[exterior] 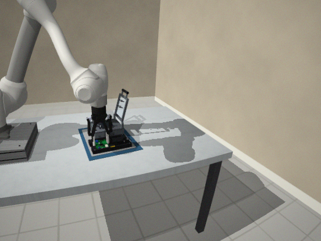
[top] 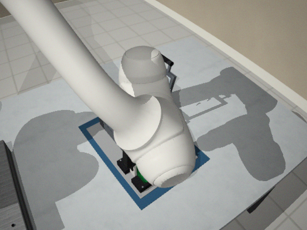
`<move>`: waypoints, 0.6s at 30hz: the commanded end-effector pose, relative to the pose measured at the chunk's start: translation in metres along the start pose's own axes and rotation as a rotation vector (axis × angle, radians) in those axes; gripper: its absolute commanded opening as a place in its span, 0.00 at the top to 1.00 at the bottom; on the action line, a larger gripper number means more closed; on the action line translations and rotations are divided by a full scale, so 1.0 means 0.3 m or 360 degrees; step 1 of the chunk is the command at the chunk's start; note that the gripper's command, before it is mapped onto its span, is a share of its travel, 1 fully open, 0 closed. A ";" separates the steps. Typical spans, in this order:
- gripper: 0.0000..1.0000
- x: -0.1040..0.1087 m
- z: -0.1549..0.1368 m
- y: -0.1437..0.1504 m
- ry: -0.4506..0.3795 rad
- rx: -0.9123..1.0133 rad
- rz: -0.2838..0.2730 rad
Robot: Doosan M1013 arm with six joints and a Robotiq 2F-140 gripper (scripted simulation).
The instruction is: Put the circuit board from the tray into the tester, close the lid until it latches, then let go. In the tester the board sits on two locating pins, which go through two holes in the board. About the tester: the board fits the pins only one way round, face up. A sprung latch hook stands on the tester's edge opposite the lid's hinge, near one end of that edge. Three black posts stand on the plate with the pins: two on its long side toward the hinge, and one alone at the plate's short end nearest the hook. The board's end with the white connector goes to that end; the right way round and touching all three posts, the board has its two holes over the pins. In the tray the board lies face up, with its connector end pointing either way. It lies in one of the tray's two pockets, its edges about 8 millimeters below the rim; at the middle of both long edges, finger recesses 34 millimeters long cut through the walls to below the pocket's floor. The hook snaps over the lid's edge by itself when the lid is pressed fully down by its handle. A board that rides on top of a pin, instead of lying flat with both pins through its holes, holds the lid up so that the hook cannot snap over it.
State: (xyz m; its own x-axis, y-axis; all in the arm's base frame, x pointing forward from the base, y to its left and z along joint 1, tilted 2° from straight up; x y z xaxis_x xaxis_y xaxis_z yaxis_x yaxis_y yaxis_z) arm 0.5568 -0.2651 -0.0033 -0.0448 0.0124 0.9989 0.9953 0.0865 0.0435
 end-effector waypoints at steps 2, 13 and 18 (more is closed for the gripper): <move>0.54 -0.005 0.009 -0.010 -0.0001 0.0007 0.0008; 0.54 0.017 0.009 -0.010 -0.0001 0.0007 0.0008; 0.54 0.032 0.009 -0.010 -0.0001 0.0007 0.0008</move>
State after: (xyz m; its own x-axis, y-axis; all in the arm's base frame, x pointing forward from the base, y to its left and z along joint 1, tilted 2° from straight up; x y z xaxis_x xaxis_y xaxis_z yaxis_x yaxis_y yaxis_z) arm 0.5558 -0.2645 0.0032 -0.0464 0.0132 0.9988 0.9952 0.0866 0.0451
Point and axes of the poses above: the point where the finger pads meet when closed, its own x axis back along the fingers, its own y axis across the jaws, z = x × y, the point moved 1 cm from there along x, back along the fingers, and after that the axes turned 11 degrees about x, right-handed, at the moved point
